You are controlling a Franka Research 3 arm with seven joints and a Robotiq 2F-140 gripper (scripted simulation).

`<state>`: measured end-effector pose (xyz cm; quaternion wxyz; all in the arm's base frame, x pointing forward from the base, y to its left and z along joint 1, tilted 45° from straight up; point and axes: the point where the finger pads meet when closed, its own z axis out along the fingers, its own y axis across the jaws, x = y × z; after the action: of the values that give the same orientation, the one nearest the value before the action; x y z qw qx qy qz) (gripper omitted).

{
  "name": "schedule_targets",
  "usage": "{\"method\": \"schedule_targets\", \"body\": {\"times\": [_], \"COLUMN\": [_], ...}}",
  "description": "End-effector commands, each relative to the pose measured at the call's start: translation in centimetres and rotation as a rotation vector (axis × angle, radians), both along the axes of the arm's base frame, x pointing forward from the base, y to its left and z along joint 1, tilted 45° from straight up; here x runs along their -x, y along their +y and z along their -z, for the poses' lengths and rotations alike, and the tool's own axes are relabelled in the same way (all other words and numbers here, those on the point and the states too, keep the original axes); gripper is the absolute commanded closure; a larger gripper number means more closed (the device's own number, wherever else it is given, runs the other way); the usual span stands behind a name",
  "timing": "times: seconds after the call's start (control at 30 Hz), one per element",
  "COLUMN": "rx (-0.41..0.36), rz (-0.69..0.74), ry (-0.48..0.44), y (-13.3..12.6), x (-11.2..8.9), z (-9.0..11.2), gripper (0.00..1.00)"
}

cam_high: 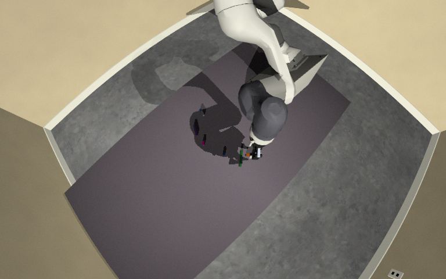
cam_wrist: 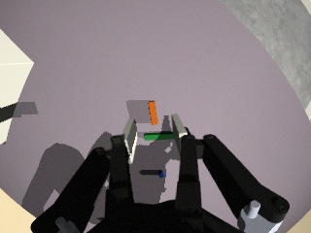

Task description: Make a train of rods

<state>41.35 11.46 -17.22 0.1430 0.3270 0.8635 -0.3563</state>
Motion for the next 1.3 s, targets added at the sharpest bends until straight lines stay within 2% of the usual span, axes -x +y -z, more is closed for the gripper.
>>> {"method": "schedule_targets", "body": {"times": [0.0,1.27], "rx": [0.005,0.005], "rz": [-0.021,-0.021], "ry": [0.022,0.022], "y": [-0.02,-0.42], "x": [0.03,0.01], "z": [-0.04,0.37], "gripper": [0.85,0.85]}}
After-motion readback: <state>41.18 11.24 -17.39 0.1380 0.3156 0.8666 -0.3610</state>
